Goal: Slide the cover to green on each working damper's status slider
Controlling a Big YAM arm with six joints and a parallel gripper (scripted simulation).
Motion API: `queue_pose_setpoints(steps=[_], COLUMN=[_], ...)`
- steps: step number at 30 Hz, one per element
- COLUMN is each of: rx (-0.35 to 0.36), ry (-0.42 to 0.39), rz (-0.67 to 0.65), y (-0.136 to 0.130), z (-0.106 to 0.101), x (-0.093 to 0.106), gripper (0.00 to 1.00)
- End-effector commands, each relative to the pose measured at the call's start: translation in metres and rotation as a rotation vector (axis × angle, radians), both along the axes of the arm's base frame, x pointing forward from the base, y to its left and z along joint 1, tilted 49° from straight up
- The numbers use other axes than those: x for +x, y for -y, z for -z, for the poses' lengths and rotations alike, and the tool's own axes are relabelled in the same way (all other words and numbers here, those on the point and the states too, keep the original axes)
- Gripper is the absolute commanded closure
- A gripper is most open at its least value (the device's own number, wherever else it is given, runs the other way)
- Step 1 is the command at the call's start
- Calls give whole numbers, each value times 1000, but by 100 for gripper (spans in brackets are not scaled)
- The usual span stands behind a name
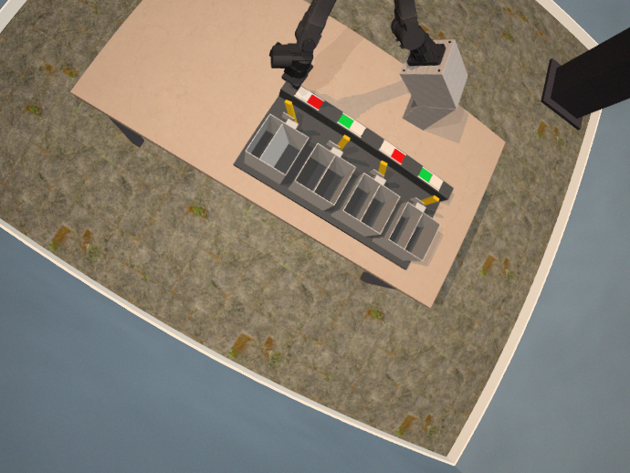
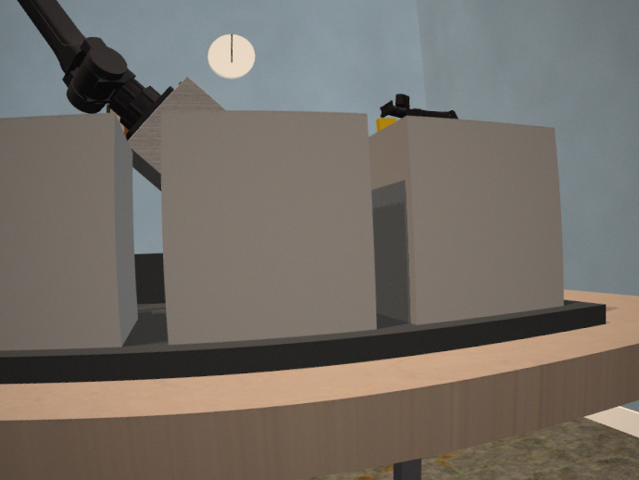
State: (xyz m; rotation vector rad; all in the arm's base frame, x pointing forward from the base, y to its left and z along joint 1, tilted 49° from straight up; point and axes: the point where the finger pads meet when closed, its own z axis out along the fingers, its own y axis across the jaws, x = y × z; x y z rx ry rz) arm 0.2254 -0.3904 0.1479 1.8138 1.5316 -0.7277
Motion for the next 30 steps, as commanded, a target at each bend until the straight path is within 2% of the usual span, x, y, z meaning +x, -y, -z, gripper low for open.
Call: queue_pose_setpoints(steps=[1, 3, 6, 30], rx=[48, 48, 22, 21], ry=[-71, -71, -48, -43], rz=[-46, -32, -28, -24], y=[-13, -9, -2, -3], z=[20, 20, 5, 5], x=[1, -4, 0, -1], gripper=[100, 100, 100, 100])
